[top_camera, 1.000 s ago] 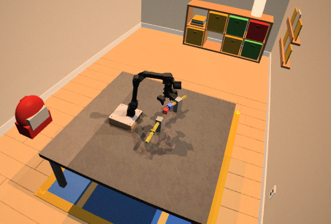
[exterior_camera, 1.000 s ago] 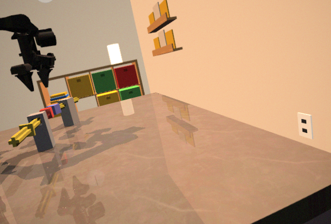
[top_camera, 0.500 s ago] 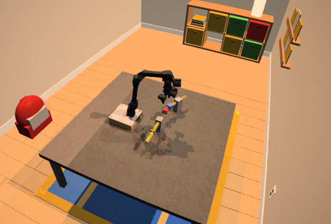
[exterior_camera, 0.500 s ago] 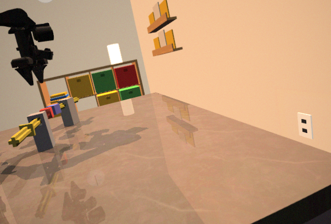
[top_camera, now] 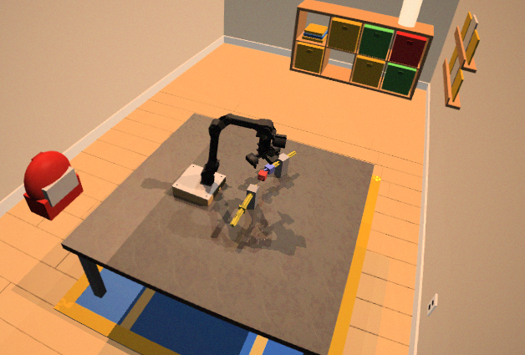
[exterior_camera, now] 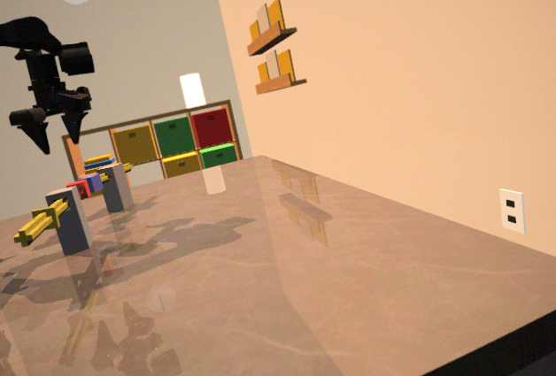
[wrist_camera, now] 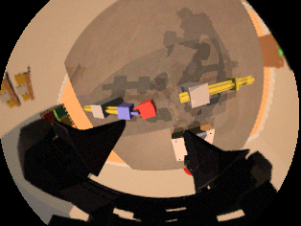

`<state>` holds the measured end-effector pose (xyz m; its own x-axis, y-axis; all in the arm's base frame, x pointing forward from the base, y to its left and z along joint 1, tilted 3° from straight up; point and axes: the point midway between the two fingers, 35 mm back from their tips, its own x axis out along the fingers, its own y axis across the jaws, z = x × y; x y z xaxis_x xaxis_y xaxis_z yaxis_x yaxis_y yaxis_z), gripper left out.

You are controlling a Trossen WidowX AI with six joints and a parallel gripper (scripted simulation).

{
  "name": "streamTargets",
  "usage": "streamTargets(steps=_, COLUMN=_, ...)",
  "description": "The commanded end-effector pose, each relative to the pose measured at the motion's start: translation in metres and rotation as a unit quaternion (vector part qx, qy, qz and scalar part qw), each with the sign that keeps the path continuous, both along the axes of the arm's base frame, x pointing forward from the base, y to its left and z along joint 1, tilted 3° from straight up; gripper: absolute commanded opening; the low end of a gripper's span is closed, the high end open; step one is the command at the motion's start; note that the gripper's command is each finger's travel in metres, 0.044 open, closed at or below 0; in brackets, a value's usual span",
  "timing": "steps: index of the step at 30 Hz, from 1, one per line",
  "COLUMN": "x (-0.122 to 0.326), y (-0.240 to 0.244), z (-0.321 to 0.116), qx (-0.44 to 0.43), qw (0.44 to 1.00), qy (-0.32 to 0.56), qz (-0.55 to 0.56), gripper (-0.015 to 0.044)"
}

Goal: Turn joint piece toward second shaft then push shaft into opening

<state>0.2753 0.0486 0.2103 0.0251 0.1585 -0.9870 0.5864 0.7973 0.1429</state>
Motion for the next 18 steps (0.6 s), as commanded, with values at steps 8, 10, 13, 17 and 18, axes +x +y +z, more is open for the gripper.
streamTargets(steps=8, x=-0.001, y=-0.023, z=-0.017, qx=0.074, qw=0.98, qy=0.044, qz=-0.179, gripper=0.044)
streamTargets(steps=10, x=-0.001, y=-0.027, z=-0.02, qx=0.087, qw=0.973, qy=0.052, qz=-0.209, gripper=0.044)
streamTargets(steps=13, x=-0.002, y=-0.034, z=-0.024, qx=0.106, qw=0.959, qy=0.064, qz=-0.254, gripper=0.044)
streamTargets(steps=17, x=-0.003, y=-0.042, z=-0.029, qx=0.131, qw=0.938, qy=0.079, qz=-0.312, gripper=0.044)
streamTargets(steps=18, x=-0.003, y=-0.044, z=-0.03, qx=0.137, qw=0.932, qy=0.083, qz=-0.326, gripper=0.044)
